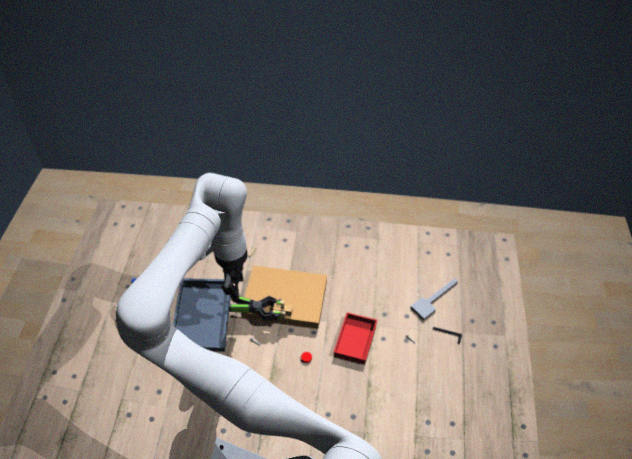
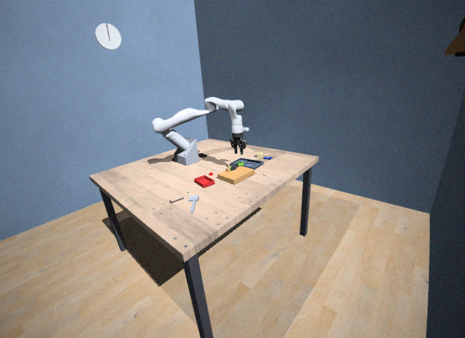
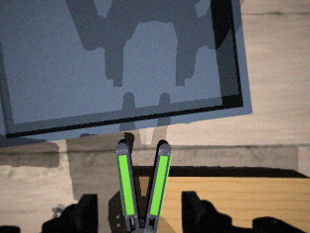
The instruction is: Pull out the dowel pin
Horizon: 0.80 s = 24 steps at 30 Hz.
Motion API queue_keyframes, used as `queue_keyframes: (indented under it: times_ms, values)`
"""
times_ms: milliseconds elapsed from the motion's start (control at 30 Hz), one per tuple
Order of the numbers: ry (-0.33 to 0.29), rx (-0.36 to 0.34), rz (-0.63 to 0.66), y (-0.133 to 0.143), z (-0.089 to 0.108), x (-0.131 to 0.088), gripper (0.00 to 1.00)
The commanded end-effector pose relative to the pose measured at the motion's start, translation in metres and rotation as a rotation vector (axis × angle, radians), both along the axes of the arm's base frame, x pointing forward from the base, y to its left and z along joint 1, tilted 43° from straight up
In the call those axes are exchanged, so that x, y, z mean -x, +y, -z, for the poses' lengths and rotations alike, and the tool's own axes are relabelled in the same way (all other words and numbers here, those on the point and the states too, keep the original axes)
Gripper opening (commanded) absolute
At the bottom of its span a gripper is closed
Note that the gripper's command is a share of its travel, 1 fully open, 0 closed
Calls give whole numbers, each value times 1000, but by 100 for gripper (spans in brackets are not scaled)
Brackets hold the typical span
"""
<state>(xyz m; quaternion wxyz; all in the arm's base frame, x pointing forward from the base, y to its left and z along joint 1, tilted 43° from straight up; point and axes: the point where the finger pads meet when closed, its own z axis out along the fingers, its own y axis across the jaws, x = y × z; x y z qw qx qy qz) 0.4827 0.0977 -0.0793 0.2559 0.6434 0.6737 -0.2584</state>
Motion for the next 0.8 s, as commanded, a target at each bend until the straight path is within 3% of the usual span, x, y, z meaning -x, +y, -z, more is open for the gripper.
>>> queue_keyframes:
  times_ms: [0,767]
  values:
    - [-1,-1,-1,1,-1,0,54]
    - [14,-1,-19,0,-2,-1,54]
